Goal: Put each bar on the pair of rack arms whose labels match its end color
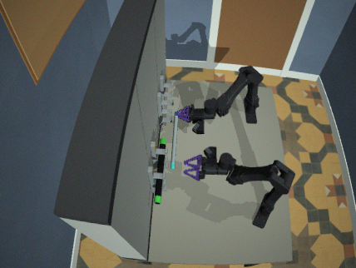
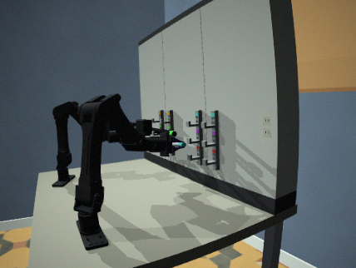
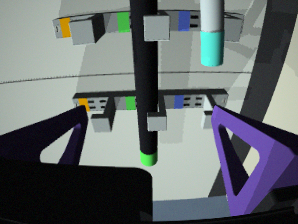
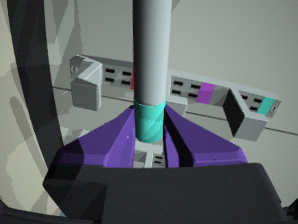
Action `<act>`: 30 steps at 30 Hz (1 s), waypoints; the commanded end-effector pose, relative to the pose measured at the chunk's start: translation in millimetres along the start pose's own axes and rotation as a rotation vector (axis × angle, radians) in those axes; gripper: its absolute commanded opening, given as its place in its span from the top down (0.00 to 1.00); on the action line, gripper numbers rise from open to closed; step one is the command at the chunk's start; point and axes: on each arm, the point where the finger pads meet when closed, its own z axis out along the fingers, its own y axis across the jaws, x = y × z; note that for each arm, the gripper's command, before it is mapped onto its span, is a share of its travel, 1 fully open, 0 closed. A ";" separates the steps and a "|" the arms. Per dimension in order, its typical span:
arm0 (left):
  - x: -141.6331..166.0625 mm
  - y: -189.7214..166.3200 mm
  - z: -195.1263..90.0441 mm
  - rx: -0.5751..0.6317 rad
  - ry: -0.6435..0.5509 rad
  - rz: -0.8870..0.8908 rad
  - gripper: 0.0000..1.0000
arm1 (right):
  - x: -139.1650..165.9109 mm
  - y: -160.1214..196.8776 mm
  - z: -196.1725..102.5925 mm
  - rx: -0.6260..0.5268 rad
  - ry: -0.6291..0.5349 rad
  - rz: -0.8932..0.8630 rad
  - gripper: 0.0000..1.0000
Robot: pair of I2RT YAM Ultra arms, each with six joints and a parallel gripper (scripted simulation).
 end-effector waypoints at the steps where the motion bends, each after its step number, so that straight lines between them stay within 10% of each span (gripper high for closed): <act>1: 7.8 7.6 -3.2 -0.021 -0.003 -0.022 0.00 | 10.0 -55.6 -1.9 0.133 0.012 0.139 1.00; 30: 15.3 7.5 -1.1 -0.021 -0.003 -0.022 0.00 | 10.9 -63.5 -2.1 0.132 0.012 0.139 1.00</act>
